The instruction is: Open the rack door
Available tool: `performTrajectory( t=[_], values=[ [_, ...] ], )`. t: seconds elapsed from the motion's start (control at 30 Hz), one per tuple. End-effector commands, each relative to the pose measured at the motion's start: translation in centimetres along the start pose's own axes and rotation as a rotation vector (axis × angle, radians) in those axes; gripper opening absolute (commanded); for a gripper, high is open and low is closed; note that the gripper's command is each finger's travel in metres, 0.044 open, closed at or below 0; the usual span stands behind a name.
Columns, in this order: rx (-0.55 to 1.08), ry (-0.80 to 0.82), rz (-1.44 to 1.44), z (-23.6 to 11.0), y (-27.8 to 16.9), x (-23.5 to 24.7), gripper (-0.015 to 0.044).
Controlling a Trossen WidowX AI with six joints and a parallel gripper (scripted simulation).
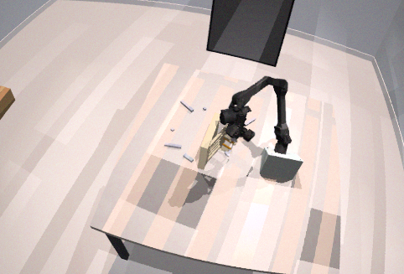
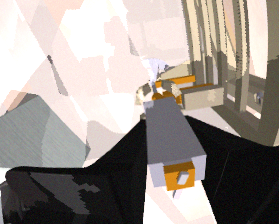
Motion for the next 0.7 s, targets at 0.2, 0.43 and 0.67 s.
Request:
performTrajectory(
  t=[0.2,0.43,0.67],
  values=[
    [-0.010,-0.004,0.170,0.0,0.3,1.9,0.0017],
    [-0.011,-0.003,0.267,0.0,0.7,3.4,0.0017],
    [-0.011,-0.002,0.362,0.0,1.2,4.9,0.0017]
  ],
)
Point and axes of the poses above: the point midway between the two fingers, 35 mm back from their tips, its own z axis out along the fingers, its own x axis across the jaws, y = z × x, the point moved 4 cm from there along -z, back along the fingers, and after that the axes turned 8 degrees about z, right-handed, at the moved point
